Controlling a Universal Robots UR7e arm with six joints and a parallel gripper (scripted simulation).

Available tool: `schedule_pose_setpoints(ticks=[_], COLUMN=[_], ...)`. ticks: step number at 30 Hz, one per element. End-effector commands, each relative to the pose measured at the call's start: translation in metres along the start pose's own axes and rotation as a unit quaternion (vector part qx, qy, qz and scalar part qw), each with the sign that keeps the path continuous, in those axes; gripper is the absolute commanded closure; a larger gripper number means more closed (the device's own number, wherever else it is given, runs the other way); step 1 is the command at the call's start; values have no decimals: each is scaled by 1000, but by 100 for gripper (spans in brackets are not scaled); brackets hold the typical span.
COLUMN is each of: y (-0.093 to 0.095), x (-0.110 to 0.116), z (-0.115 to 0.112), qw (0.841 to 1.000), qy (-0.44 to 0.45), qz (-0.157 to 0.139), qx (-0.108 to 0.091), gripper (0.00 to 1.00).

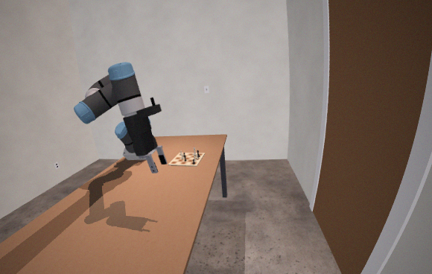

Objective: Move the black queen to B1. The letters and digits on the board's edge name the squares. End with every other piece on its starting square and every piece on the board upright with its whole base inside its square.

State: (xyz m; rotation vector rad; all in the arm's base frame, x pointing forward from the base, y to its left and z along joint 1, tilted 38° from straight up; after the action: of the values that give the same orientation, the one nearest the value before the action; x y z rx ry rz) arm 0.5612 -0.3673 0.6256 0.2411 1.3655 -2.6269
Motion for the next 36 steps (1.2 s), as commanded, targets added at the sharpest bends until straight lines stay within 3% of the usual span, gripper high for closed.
schedule_pose_setpoints(ticks=[1, 23, 36], y=[-1, 0, 23], x=[0, 0, 11], z=[0, -1, -19], qw=[1000, 1000, 997], qy=[0, -4, -68], qz=[1, 0, -10], qx=[1, -1, -37], gripper=[0, 0, 0])
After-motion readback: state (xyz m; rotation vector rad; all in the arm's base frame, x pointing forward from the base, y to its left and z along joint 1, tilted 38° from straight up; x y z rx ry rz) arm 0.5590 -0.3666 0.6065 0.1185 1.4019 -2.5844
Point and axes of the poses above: the point where the finger pads meet when closed, its own y axis out along the fingers, its own z axis across the jaws, x = y × z, the point moved 6 cm from there along -y, back along the fingers, and after that the axes turned 4 degrees about -y, right-handed, at the moved point
